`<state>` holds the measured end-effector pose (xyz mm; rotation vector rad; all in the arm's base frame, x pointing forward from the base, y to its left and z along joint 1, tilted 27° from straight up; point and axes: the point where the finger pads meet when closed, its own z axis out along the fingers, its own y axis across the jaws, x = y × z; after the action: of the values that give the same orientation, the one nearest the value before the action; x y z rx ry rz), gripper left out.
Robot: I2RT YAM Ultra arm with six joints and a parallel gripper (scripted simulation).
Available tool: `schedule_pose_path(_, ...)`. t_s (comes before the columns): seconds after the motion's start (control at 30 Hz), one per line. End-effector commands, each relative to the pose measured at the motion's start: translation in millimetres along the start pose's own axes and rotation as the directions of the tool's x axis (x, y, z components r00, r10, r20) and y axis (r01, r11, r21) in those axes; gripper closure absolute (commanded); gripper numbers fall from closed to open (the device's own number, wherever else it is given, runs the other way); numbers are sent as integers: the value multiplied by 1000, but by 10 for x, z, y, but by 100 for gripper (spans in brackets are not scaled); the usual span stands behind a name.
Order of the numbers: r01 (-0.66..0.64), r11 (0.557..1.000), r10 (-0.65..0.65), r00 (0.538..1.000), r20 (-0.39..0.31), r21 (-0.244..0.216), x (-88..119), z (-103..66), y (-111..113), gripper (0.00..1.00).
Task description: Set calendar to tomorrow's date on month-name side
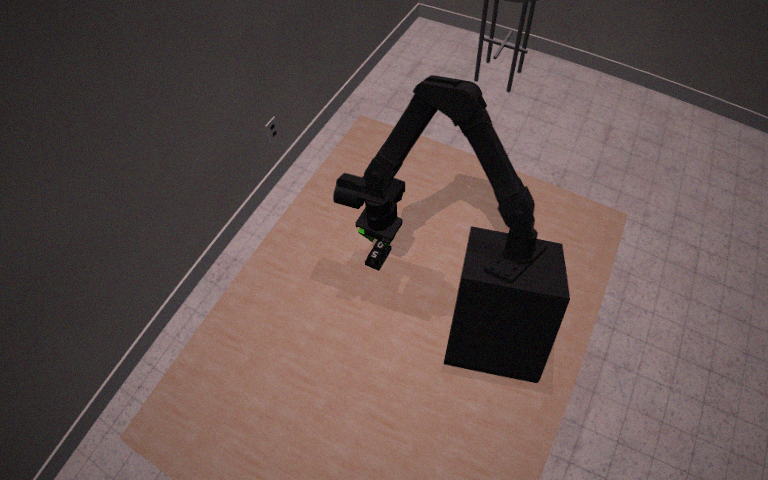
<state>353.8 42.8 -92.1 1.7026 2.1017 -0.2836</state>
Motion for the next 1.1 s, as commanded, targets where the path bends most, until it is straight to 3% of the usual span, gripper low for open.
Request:
schedule_pose_path(0.0,0,1000,0,1000,-1,-10,3,-28,26,55)
schedule_pose_path(0.37,0,1000,0,1000,-1,-10,3,-3,26,55)
schedule_pose_path(1.07,0,1000,0,1000,-1,-10,3,247,27,55)
